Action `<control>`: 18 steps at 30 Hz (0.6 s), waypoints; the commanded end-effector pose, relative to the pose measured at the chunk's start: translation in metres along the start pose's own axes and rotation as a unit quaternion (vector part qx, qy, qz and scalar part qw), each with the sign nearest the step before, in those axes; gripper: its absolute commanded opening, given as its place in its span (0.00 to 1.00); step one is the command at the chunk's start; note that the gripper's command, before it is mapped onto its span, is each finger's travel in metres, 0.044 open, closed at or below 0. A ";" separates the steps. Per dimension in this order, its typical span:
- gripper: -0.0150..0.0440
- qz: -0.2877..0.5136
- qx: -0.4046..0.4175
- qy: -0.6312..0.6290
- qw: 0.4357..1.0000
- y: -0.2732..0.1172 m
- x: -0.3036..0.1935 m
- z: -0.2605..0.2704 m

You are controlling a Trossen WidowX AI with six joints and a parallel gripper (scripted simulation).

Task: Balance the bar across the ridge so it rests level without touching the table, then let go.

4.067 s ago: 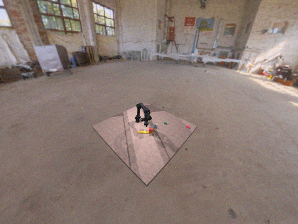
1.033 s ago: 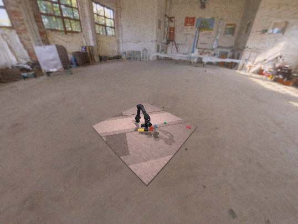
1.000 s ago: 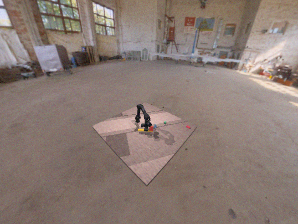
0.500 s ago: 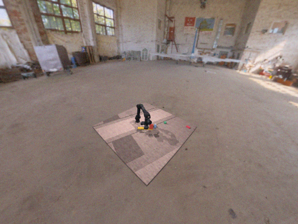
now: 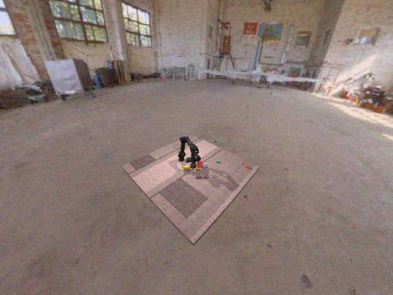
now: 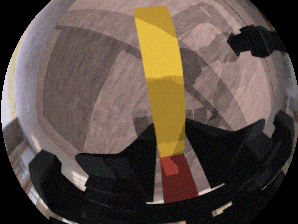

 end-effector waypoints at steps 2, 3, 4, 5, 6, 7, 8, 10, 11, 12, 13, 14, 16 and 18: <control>0.25 0.004 0.004 -0.053 0.999 -0.004 -0.014 -0.010; 0.25 0.004 0.004 -0.065 0.998 -0.004 -0.018 -0.012; 0.25 0.005 0.004 -0.078 0.997 -0.004 -0.021 -0.015; 0.25 0.005 0.004 -0.090 0.996 -0.004 -0.024 -0.017; 0.25 0.005 0.004 -0.103 0.995 -0.005 -0.027 -0.020; 0.25 0.005 0.004 -0.115 0.993 -0.005 -0.030 -0.022; 0.25 0.005 0.004 -0.128 0.992 -0.005 -0.033 -0.025; 0.25 0.005 0.004 -0.153 0.988 -0.005 -0.039 -0.030; 0.25 0.005 0.004 -0.165 0.986 -0.005 -0.042 -0.032; 0.25 0.006 0.004 -0.178 0.984 -0.005 -0.045 -0.035; 0.25 0.006 0.004 -0.191 0.982 -0.005 -0.047 -0.037; 0.25 0.006 0.004 -0.204 0.979 -0.005 -0.050 -0.040; 0.25 0.006 0.004 -0.229 0.973 -0.005 -0.056 -0.046; 0.25 0.006 0.003 -0.255 0.967 -0.005 -0.062 -0.051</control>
Point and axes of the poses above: the point midway between the two fingers, 35 mm back from their tips, its own y axis out along the fingers, its own z axis across the jaws, x = y × z, the point moved 4 cm from there along -y, back along the fingers, and after that the axes turned 1 degree about -y, right-handed, at the moved point
